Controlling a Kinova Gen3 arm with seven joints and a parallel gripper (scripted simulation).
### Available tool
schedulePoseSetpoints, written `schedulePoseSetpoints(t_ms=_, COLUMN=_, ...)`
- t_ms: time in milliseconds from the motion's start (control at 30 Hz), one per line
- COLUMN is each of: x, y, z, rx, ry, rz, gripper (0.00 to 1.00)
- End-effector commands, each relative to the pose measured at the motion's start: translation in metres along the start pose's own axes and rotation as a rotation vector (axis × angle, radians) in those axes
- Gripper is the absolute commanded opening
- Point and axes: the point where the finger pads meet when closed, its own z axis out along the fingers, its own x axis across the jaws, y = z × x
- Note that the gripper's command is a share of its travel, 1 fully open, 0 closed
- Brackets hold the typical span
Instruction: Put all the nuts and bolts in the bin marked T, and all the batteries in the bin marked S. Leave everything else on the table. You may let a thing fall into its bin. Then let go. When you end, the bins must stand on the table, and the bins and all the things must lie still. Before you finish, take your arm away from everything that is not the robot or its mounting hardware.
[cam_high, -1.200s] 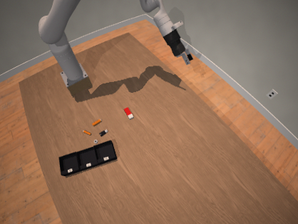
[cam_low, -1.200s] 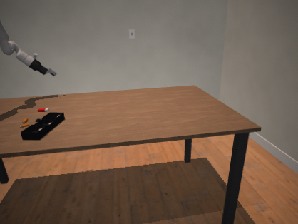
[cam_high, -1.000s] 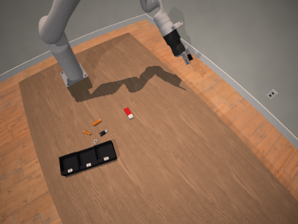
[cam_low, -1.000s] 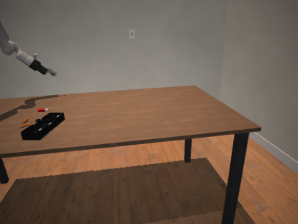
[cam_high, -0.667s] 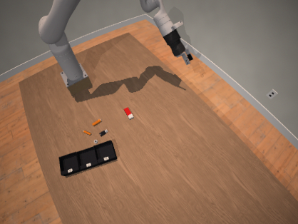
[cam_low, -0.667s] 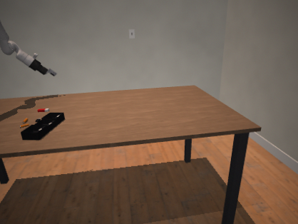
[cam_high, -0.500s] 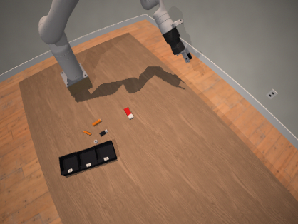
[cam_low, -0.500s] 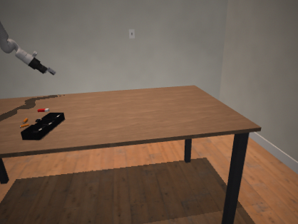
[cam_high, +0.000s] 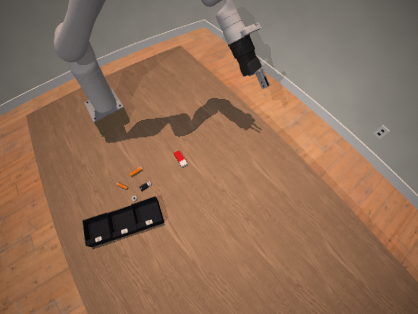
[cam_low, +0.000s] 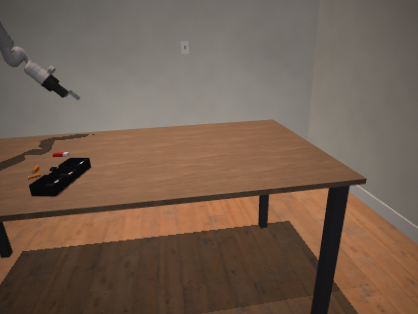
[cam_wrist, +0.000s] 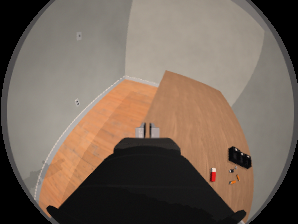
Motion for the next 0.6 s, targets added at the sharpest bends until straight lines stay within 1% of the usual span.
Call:
schedulePoseSetpoints(t_ms=0, x=0.019, y=-0.006, z=0.007, rx=-0.012, ry=0.026, rz=0.058, gripper=0.31)
schedulePoseSetpoints(t_ms=100, x=0.043, y=-0.008, z=0.014, rx=-0.046, ry=0.076, rz=0.195, gripper=0.31)
schedulePoseSetpoints(t_ms=133, x=0.051, y=-0.008, z=0.017, rx=-0.053, ry=0.086, rz=0.222, gripper=0.31)
schedulePoseSetpoints(t_ms=200, x=0.067, y=-0.009, z=0.021, rx=-0.053, ry=0.086, rz=0.222, gripper=0.31)
schedulePoseSetpoints(t_ms=267, x=0.067, y=-0.009, z=0.021, rx=-0.053, ry=0.086, rz=0.222, gripper=0.31)
schedulePoseSetpoints(t_ms=400, x=0.099, y=-0.009, z=0.028, rx=-0.091, ry=0.155, rz=0.406, gripper=0.31)
schedulePoseSetpoints(t_ms=467, x=0.099, y=-0.009, z=0.028, rx=-0.091, ry=0.155, rz=0.406, gripper=0.31)
schedulePoseSetpoints(t_ms=500, x=0.107, y=-0.008, z=0.03, rx=-0.097, ry=0.165, rz=0.434, gripper=0.31)
schedulePoseSetpoints(t_ms=567, x=0.12, y=-0.008, z=0.032, rx=-0.097, ry=0.165, rz=0.434, gripper=0.31)
